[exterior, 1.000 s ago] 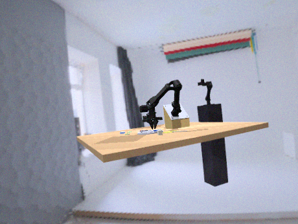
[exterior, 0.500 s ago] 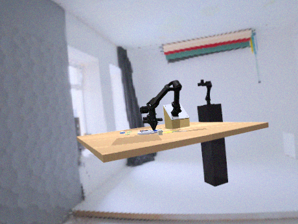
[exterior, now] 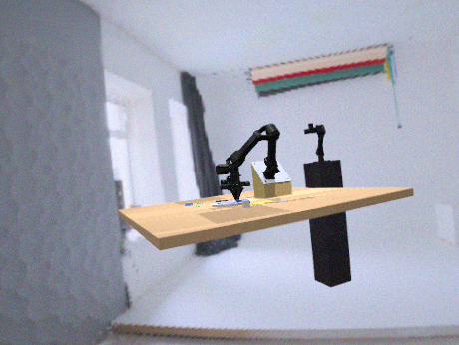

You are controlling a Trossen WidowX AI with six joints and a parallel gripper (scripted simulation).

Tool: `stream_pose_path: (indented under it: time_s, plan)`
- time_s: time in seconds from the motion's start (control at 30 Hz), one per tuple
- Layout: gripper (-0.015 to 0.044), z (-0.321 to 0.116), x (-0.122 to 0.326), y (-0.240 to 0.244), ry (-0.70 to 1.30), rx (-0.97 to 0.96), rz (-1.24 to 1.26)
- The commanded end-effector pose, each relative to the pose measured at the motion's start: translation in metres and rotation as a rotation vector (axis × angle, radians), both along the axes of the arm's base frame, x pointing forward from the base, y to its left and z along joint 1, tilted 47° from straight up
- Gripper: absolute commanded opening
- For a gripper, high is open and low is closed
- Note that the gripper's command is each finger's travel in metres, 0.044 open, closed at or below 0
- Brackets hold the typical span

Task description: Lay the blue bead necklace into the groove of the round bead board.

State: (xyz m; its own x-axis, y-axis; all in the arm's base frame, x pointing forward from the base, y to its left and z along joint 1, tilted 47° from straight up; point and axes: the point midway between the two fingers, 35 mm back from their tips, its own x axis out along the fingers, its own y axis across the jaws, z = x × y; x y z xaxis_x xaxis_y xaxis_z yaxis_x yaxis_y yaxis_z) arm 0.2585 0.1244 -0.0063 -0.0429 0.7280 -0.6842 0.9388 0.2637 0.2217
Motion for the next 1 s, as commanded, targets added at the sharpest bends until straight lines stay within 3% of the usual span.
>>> stream_pose_path:
  time_s: [0.0, 0.97]
  plan:
    - [0.0, 0.0, 0.0, 0.0, 0.0, 0.0, 0.001]
    - [0.0, 0.016, 0.012, -0.019, 0.005, 0.002, -0.002]
